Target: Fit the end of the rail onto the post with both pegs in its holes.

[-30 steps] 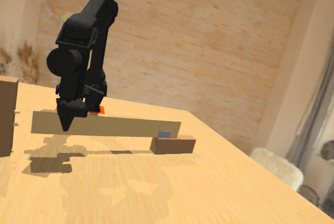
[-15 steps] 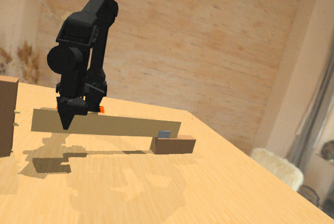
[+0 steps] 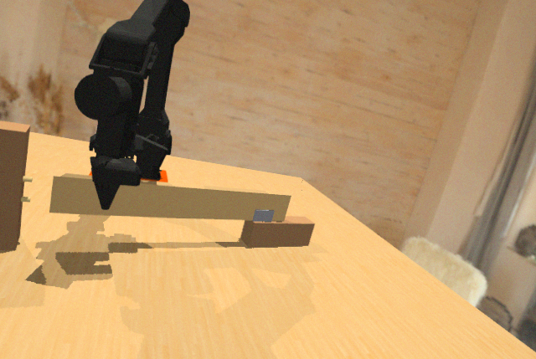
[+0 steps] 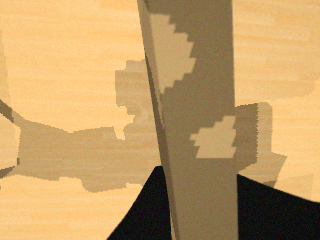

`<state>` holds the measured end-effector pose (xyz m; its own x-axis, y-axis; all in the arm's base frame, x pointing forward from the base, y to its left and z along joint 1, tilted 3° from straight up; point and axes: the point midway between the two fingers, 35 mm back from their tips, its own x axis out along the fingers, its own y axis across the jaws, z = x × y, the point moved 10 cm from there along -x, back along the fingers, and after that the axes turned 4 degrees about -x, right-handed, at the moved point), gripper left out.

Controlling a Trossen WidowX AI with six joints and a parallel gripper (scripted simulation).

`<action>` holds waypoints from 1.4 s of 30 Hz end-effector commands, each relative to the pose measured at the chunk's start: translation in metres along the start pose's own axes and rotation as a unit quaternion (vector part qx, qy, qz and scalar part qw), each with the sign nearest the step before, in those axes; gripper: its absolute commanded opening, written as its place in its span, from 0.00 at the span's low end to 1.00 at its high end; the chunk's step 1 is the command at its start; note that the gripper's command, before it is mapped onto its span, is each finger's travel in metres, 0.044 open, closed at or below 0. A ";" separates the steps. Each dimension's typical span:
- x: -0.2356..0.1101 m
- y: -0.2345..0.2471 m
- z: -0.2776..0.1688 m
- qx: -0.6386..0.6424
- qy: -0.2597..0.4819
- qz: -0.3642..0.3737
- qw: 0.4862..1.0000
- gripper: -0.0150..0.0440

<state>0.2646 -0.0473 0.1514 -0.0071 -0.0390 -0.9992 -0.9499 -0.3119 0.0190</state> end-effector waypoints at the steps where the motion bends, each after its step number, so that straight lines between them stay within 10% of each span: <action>1: -0.002 0.000 0.000 0.000 0.001 -0.002 1.000 0.25; 42: -0.002 0.001 0.000 0.000 0.001 -0.002 1.000 0.25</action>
<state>0.2632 -0.0475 0.1522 -0.0065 -0.0397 -0.9992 -0.9504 -0.3104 0.0186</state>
